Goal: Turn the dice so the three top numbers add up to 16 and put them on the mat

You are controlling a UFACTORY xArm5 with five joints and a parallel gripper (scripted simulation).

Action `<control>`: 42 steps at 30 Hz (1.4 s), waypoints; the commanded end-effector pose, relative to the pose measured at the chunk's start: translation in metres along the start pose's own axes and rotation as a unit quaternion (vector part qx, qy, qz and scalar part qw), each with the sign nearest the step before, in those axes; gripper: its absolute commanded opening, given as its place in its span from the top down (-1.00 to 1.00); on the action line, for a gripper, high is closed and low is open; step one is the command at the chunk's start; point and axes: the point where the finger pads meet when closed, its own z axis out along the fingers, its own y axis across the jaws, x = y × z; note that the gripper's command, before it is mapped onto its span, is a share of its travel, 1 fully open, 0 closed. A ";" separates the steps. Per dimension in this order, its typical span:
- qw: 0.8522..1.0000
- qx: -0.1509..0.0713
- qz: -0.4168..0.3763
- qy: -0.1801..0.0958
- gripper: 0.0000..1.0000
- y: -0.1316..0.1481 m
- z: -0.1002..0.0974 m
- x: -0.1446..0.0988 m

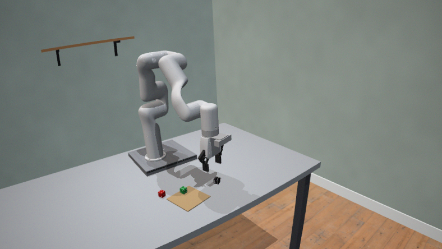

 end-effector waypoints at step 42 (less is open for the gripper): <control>0.992 -0.001 -0.129 0.002 0.17 -0.020 0.000 0.006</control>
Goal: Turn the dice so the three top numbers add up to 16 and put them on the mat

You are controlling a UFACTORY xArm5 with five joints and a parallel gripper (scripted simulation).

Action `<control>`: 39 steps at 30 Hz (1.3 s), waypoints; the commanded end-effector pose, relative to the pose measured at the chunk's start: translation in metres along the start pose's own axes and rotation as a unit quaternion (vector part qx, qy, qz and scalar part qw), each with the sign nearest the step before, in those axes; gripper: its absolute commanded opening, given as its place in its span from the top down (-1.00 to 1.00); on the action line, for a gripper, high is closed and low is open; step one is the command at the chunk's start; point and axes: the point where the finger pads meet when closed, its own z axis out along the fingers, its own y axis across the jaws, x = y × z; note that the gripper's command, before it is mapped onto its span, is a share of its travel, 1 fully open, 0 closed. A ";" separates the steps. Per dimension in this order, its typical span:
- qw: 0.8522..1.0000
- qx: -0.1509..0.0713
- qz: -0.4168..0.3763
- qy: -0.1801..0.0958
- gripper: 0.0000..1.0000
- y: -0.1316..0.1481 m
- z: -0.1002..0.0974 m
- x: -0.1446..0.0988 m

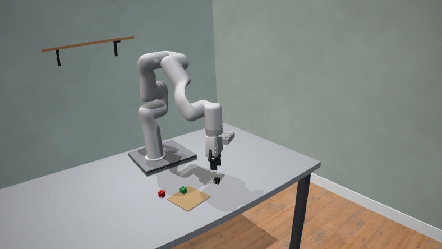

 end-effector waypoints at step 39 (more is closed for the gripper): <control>1.000 0.000 -0.001 0.002 0.17 0.001 0.029 0.002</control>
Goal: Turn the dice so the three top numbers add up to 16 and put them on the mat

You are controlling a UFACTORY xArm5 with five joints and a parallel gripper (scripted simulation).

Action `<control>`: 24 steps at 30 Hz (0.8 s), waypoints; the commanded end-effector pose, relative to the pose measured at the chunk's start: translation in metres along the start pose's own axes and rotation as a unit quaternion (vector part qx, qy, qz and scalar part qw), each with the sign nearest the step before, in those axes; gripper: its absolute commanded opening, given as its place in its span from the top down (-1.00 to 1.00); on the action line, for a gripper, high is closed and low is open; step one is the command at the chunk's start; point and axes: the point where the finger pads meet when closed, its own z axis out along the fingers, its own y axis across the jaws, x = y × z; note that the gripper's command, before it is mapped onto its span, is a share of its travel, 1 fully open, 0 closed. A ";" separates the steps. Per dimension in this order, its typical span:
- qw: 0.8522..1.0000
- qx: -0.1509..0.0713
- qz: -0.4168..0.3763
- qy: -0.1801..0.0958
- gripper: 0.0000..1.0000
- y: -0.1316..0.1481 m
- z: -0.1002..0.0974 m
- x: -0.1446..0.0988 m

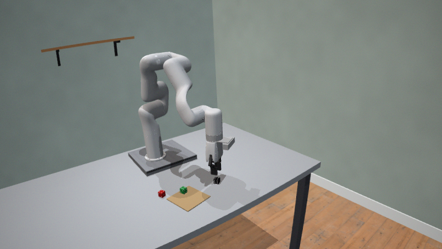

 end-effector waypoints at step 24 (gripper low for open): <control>1.000 0.000 0.000 0.002 0.17 0.001 0.025 0.002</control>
